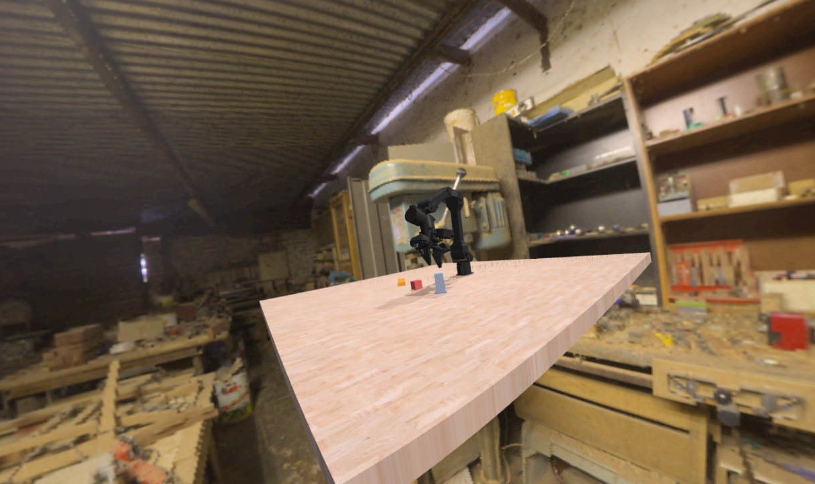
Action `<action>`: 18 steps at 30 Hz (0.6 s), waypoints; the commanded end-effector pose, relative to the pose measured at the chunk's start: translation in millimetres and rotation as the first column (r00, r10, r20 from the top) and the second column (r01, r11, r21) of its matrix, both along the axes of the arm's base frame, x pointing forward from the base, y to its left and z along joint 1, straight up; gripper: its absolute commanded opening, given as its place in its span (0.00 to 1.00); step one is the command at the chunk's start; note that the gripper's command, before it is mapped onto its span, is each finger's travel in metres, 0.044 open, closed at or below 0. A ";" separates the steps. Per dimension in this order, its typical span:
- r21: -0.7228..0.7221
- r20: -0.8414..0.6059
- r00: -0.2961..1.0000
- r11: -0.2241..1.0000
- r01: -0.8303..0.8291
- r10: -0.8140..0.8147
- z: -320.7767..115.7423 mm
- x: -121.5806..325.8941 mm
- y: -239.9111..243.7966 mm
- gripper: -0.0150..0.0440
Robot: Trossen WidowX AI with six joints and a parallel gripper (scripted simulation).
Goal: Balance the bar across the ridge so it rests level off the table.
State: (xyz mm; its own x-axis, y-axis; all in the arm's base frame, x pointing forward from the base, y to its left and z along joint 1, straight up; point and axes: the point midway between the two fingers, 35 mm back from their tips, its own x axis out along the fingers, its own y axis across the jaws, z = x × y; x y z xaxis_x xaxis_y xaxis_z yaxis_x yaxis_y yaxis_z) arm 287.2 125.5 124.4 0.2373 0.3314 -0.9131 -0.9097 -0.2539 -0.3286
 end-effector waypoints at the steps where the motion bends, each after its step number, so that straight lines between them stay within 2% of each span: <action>1: -0.028 -0.016 0.998 0.997 0.065 -0.066 -2.5 6.1 -19.3 0.79; 18: -0.127 -0.068 0.938 0.936 0.329 -0.339 -4.8 23.3 -108.0 0.79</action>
State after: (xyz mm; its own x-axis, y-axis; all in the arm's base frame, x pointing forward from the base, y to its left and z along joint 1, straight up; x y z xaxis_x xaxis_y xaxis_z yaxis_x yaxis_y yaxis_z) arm 309.1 31.8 121.1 0.2410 0.1663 -0.9562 -0.9695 -0.0034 -0.2449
